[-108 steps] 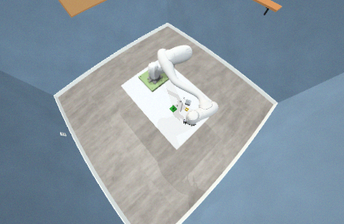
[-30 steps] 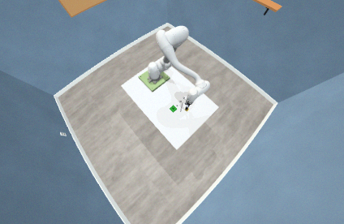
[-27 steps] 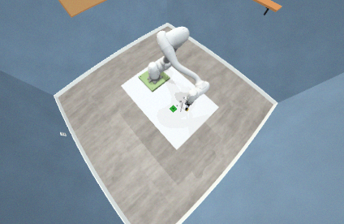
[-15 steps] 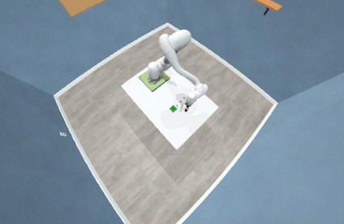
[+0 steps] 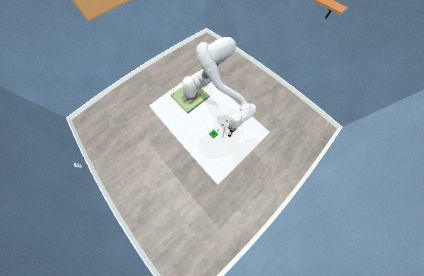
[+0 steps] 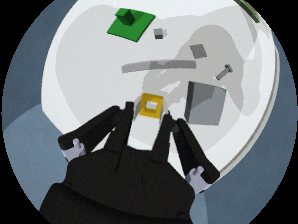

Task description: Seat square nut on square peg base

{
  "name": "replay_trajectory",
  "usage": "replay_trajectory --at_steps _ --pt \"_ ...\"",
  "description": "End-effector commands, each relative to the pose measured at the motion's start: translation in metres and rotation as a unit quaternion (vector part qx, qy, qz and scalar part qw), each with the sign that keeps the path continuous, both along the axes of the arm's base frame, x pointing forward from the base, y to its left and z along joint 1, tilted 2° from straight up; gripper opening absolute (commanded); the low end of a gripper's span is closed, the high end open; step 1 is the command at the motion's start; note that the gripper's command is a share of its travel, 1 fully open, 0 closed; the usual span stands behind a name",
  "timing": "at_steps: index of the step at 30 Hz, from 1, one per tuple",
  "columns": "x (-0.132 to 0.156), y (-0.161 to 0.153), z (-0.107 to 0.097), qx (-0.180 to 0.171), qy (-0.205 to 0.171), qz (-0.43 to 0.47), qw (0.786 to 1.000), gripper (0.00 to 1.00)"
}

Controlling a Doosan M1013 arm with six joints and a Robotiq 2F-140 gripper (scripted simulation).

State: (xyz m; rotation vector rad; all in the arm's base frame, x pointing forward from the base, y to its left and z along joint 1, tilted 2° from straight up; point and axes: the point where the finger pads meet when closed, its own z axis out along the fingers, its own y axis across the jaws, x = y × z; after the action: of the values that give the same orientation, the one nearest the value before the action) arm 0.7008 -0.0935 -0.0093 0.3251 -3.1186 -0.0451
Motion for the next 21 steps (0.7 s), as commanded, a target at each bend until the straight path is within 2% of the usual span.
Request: replay_trajectory --at_steps 1,12,21 --pt "0.0 0.0 -0.001 0.0 0.0 0.0 1.0 0.0" --pt "0.0 0.0 0.002 0.0 0.0 0.0 1.0 0.0" --pt "-0.001 -0.001 0.046 0.0 0.0 0.0 1.0 0.0"
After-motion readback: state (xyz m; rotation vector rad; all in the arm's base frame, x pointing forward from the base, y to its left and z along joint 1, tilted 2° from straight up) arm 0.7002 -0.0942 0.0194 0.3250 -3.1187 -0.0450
